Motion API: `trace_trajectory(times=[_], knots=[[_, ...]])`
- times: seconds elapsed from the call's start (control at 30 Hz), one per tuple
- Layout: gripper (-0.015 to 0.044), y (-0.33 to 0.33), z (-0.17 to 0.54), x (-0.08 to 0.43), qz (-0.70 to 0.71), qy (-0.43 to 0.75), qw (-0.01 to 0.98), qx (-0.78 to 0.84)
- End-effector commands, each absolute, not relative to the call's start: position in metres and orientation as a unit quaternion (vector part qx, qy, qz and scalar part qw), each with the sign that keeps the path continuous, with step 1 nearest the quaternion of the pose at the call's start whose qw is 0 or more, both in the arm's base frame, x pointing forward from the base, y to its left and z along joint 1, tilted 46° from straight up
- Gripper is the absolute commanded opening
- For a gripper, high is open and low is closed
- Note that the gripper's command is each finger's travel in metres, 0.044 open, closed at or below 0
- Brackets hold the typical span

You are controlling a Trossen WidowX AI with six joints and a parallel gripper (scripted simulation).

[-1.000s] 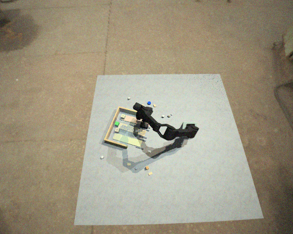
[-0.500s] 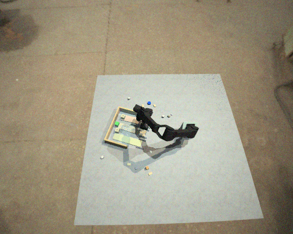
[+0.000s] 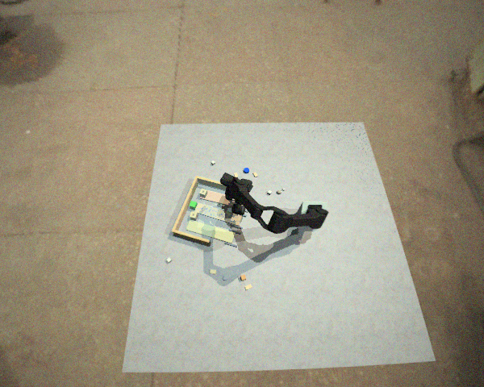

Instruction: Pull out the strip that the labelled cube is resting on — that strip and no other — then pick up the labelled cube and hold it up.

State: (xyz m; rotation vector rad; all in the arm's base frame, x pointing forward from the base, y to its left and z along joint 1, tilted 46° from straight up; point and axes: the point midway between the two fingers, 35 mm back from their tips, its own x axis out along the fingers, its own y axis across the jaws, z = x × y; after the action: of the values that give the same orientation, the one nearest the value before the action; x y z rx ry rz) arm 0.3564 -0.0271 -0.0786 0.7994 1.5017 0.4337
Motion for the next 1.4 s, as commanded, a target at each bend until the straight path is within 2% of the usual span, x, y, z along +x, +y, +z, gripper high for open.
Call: trace_trajectory(times=[0.0,1.37], knots=[[0.0,-0.0261,-0.079,0.3566,0.19,0.658,0.638,0.354],[0.0,-0.0236,-0.0815,0.3568,0.19,0.658,0.637,0.354]])
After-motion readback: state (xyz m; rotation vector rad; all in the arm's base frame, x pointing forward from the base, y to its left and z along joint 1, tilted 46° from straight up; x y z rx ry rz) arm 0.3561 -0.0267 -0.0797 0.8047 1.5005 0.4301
